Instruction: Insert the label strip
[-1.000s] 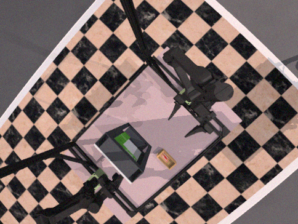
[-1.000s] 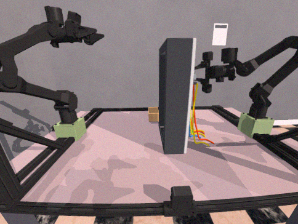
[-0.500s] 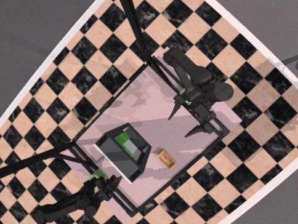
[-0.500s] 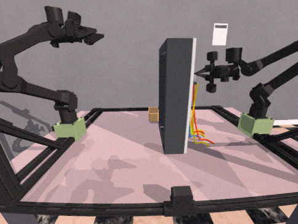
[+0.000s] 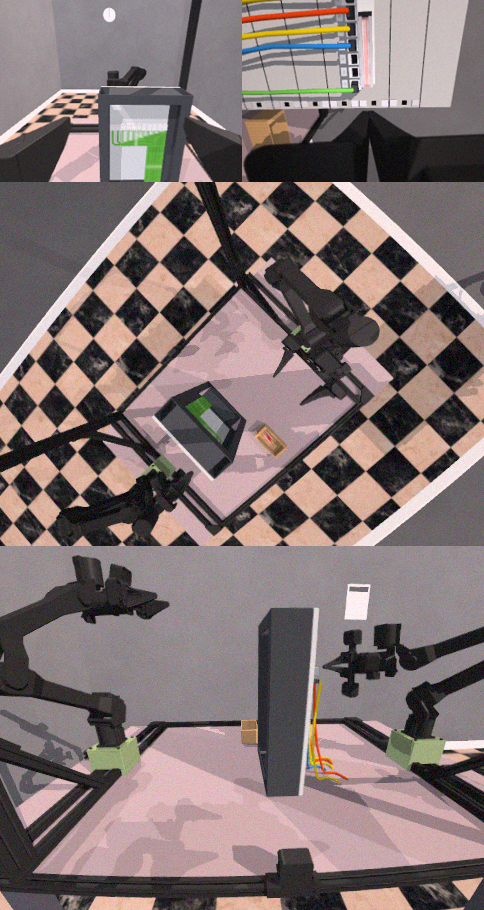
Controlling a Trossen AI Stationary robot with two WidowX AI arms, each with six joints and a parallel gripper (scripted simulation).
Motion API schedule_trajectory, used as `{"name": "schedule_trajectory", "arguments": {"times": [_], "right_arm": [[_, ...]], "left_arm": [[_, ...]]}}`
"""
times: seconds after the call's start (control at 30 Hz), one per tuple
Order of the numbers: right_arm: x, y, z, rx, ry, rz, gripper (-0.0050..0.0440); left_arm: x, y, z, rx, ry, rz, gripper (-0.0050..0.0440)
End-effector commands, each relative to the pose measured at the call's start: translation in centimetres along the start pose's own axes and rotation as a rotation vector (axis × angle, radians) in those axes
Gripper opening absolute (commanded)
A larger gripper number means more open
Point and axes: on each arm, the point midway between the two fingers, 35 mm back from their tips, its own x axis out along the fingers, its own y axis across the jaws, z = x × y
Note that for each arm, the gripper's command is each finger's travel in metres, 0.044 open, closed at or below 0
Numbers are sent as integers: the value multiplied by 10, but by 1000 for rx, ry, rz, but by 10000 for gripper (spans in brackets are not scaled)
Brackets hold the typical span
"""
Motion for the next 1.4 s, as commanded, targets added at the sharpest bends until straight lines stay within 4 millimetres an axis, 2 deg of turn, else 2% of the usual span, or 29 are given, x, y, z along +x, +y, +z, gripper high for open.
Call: {"name": "schedule_trajectory", "arguments": {"times": [0.0,0.23,0.37,0.43,0.67,0.9,1.07,1.1,1.37], "right_arm": [[-6,0,1,-9,-2,-2,-5],[-16,3,4,-8,-2,-2,-50],[-19,5,5,-8,-2,-2,-50],[-20,-5,4,-20,-1,-17,-50],[-21,-18,4,-25,0,-21,-50],[-17,-27,30,-11,0,-24,-50],[-18,-28,34,-9,0,-25,-50],[-17,-22,34,-4,0,-12,24],[-17,-22,34,-8,-1,-11,216]], "left_arm": [[0,-1,2,5,-1,0,440],[0,-1,2,5,-1,0,440],[0,-1,2,5,-1,0,440],[0,-1,2,5,-1,0,440],[0,-1,2,5,-1,0,440],[0,-1,2,5,-1,0,440],[0,-1,2,5,-1,0,440],[0,-1,2,5,-1,0,440],[0,-1,2,5,-1,0,440]]}}
